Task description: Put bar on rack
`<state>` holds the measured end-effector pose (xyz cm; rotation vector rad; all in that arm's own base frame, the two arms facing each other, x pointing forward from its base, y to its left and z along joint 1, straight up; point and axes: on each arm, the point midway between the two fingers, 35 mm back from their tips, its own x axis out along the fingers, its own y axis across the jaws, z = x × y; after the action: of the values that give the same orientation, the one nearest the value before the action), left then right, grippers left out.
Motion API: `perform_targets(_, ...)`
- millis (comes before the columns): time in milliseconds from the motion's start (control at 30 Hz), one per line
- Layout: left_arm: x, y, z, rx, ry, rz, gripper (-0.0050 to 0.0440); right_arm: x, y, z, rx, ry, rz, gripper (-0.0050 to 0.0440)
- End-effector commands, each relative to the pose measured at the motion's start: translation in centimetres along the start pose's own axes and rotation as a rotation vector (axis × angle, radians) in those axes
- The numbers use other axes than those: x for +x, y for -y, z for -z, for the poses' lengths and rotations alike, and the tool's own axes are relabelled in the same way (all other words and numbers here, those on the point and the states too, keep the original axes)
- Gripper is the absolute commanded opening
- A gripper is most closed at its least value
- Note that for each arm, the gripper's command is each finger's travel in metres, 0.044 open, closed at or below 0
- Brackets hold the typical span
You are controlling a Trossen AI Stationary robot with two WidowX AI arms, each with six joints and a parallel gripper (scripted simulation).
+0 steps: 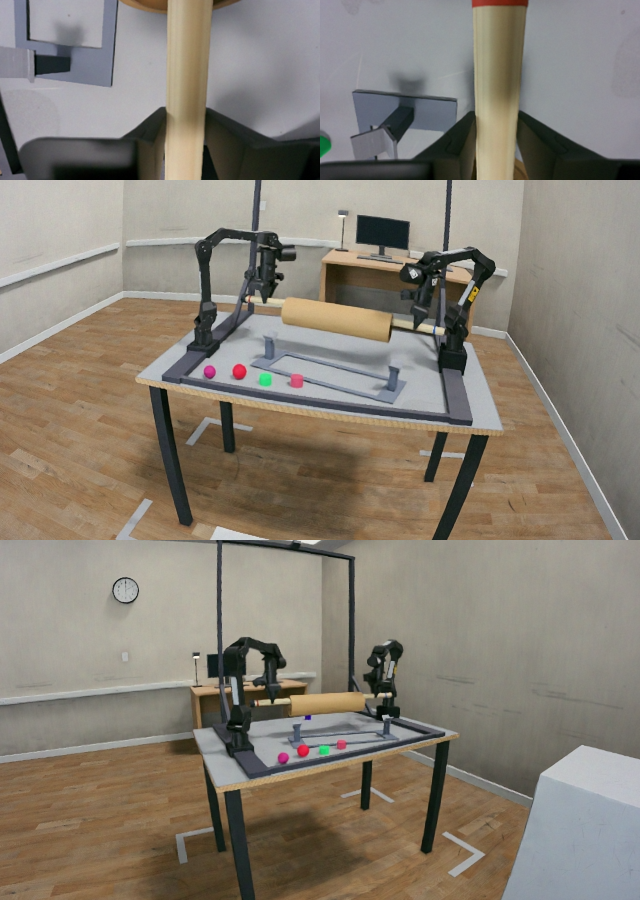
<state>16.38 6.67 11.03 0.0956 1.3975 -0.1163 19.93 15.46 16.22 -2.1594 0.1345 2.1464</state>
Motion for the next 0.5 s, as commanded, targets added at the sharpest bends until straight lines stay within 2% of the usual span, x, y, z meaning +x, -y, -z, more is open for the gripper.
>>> perform_targets(0, -0.8, -0.5, -0.4, 0.002, 0.020, -0.010, 0.0050, -1.6, 0.2, 0.0, -0.006, -0.034, 0.047, 0.0050)
perform_targets(33, -1.0, -1.4, -0.4, 0.011, 0.019, -0.009, 0.0050, -1.0, -0.8, -0.2, 0.000, -0.016, 0.029, 0.0050)
perform_targets(467, -1.9, -5.9, 0.0, 0.035, 0.019, -0.012, 0.0050, -1.9, -3.6, 0.5, 0.026, -0.023, 0.030, 0.0050)
